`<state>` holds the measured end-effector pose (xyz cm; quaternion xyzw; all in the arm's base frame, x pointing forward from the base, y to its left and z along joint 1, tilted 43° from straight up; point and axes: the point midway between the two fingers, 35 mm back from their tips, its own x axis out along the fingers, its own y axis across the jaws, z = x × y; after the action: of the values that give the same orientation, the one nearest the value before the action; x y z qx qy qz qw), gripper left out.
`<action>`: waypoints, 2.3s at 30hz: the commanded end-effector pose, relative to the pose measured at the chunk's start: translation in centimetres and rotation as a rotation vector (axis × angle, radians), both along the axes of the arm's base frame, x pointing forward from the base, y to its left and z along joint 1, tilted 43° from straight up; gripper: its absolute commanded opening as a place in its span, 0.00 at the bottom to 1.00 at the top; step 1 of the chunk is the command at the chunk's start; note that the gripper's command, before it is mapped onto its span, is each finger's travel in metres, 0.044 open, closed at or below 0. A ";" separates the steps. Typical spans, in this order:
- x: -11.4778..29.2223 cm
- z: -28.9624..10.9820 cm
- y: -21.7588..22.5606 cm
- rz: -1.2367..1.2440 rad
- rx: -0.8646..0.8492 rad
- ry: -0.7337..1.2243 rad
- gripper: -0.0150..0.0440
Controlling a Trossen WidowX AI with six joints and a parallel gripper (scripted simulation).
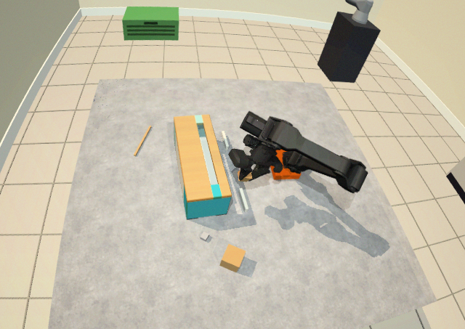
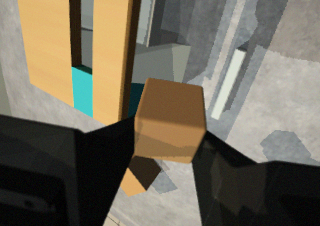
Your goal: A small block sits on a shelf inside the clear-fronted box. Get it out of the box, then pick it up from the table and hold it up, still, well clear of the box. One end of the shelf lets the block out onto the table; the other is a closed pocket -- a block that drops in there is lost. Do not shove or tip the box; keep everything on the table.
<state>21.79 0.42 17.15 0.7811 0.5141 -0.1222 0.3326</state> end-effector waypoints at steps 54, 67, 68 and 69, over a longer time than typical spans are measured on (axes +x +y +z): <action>-0.1 2.0 -1.7 -0.621 0.618 0.830 0.25; -0.1 2.0 -1.7 -0.621 0.618 0.830 0.25; -0.1 2.0 -1.7 -0.621 0.618 0.830 0.25; -0.1 2.0 -1.7 -0.621 0.618 0.830 0.25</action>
<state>21.68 -1.35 19.07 0.8426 0.3606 -0.3548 -0.1846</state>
